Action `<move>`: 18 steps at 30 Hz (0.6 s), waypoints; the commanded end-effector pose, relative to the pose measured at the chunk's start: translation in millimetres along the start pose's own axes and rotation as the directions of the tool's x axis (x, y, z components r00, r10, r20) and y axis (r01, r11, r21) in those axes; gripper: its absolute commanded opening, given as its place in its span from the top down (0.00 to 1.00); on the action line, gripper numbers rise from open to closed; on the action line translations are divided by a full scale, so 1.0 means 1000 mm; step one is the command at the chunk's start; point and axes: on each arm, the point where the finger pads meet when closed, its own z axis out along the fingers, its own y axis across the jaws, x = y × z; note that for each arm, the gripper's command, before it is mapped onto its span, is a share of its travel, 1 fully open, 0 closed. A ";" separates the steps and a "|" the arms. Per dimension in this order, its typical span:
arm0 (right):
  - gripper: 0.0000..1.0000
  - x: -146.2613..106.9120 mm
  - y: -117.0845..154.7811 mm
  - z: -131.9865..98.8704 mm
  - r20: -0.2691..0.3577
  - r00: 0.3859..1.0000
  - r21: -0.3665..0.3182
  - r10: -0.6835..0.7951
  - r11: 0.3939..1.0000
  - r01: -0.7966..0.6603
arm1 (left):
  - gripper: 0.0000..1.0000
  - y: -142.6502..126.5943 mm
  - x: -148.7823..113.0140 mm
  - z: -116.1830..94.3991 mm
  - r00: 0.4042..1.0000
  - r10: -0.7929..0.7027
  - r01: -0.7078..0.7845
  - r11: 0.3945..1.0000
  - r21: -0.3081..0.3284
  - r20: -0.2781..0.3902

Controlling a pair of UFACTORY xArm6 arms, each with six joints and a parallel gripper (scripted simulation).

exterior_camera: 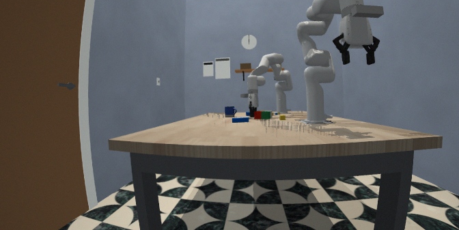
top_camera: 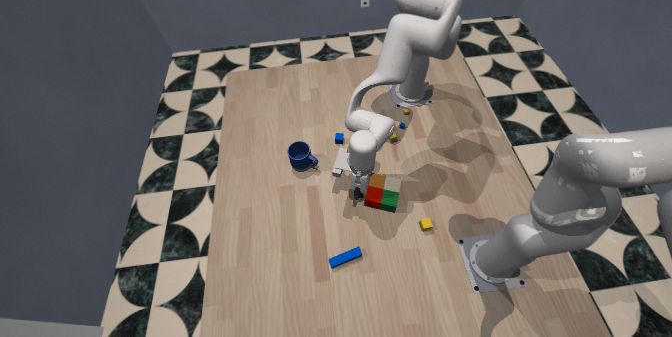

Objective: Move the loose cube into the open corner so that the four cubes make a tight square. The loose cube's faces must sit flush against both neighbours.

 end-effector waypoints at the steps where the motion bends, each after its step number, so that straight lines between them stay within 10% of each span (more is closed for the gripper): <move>1: 0.50 0.000 -0.001 -0.001 0.000 1.000 0.002 0.000 1.000 0.000 | 0.00 0.000 0.000 -0.001 1.000 0.000 0.000 1.000 0.000 -0.002; 18: 0.50 0.000 -0.001 -0.021 0.000 1.000 0.002 0.000 1.000 0.000 | 0.00 0.000 0.000 -0.001 1.000 0.000 0.000 1.000 0.000 -0.002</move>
